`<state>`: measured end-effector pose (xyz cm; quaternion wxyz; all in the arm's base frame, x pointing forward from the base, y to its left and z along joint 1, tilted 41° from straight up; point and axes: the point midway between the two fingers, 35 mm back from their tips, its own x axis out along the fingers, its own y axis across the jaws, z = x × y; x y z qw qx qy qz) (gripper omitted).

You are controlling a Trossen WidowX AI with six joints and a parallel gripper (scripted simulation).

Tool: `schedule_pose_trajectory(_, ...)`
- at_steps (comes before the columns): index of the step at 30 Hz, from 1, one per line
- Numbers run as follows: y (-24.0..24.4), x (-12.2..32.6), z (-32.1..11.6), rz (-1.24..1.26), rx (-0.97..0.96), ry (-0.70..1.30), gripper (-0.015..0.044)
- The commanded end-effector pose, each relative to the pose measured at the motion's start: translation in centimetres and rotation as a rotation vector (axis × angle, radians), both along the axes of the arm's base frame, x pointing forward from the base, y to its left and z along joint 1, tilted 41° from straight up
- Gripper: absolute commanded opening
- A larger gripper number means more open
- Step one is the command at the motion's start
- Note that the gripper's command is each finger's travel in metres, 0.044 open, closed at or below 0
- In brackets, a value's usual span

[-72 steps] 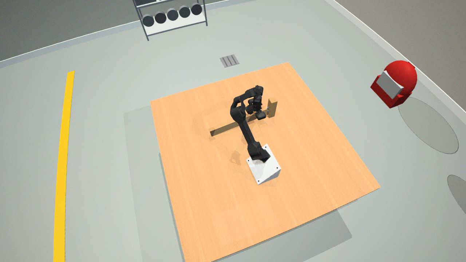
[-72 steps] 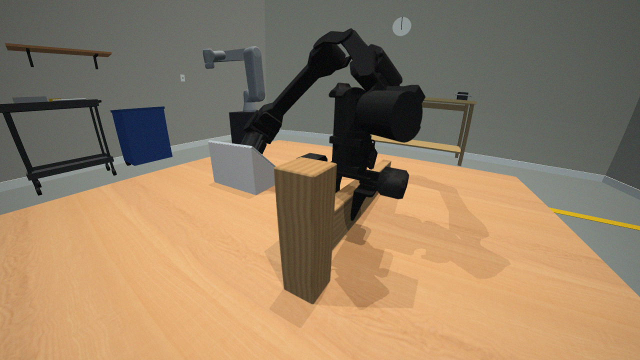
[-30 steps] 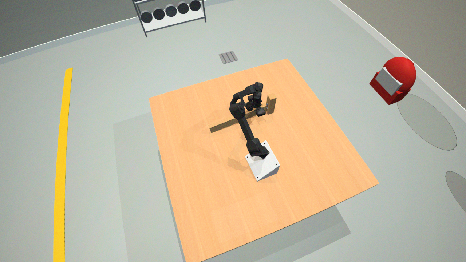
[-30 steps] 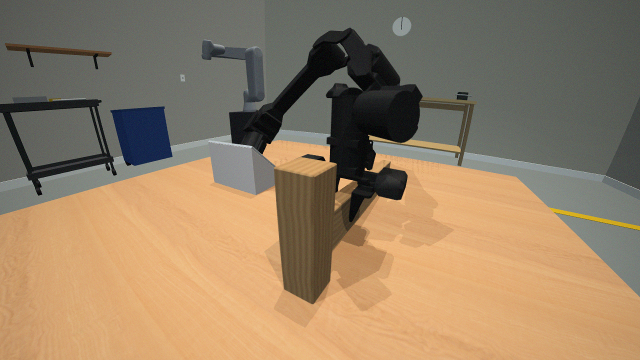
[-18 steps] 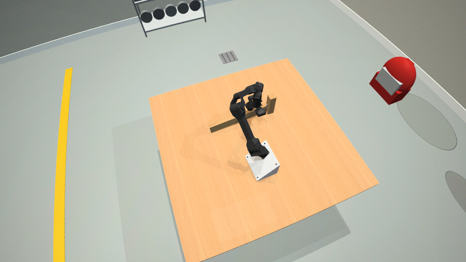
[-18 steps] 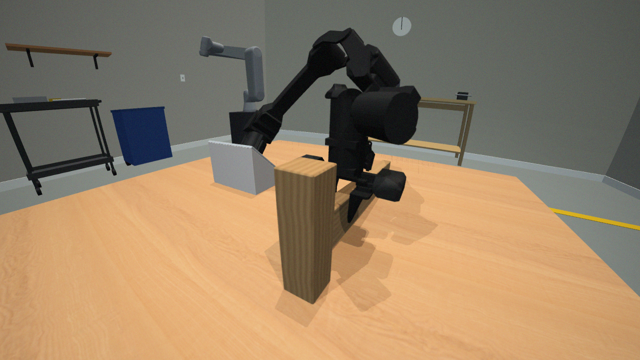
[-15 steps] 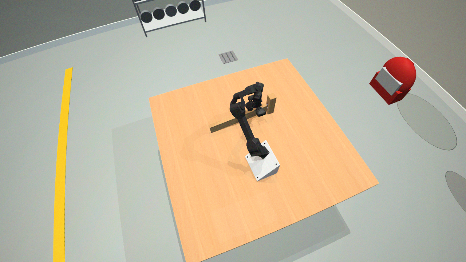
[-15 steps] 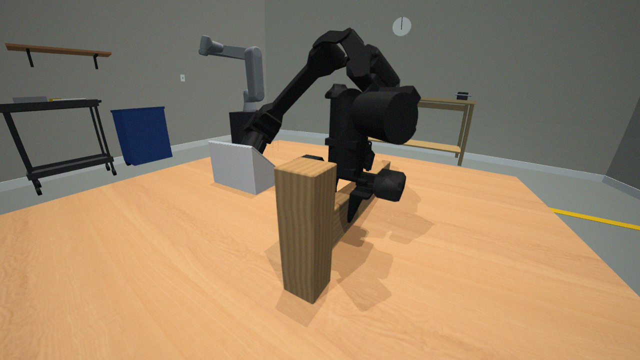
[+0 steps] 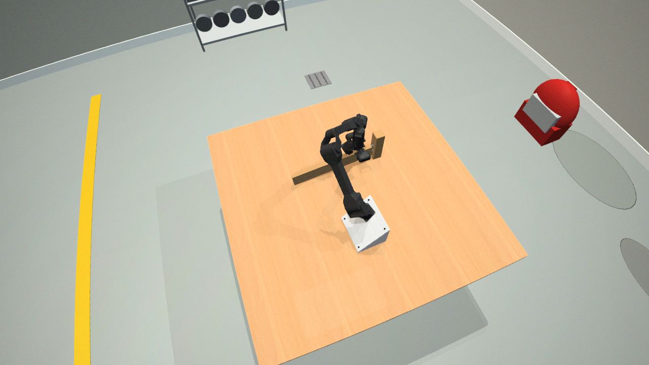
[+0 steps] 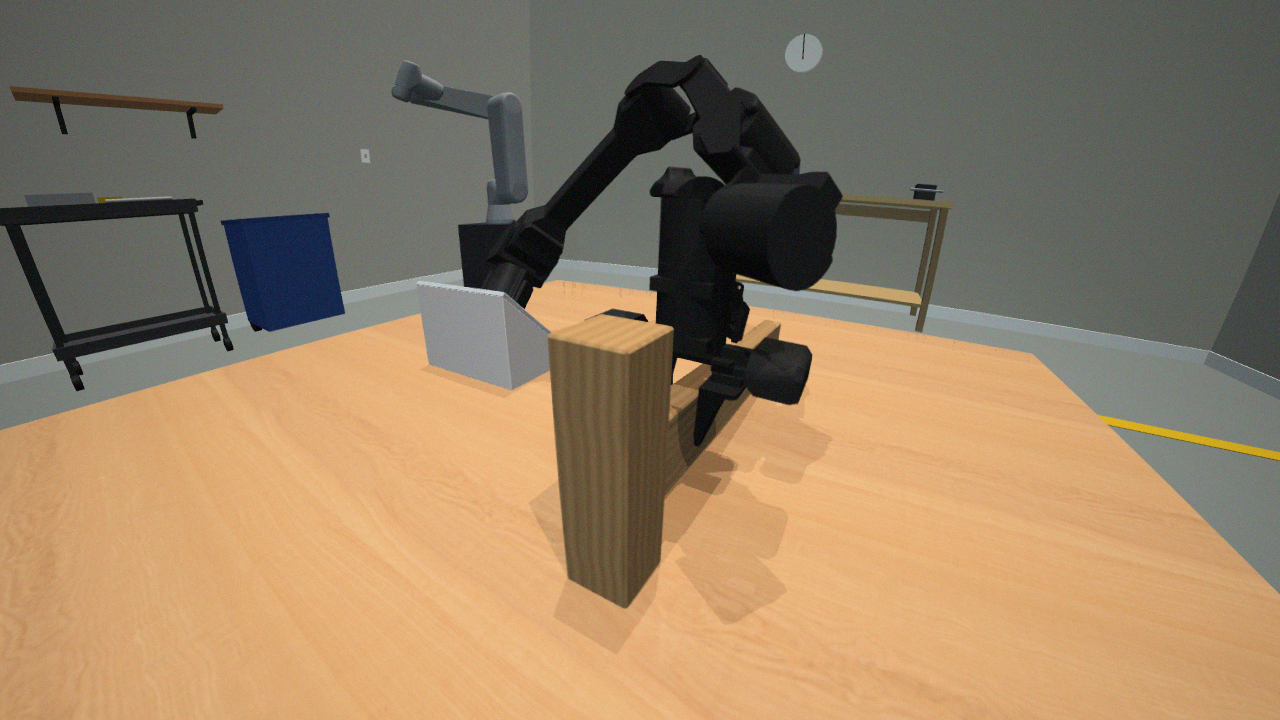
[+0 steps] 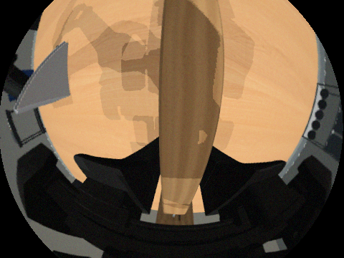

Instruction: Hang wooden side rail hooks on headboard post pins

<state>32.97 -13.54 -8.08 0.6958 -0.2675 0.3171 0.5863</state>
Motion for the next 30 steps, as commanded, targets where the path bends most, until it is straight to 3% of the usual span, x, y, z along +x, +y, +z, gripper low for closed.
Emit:
schedule_pose_trajectory(1, -0.82, 0.24, 0.36, -0.007, -0.016, -0.016, 0.0000)
schedule_pose_trajectory(30, -1.14, 0.42, 0.33, -0.007, -0.016, -0.016, 0.0000)
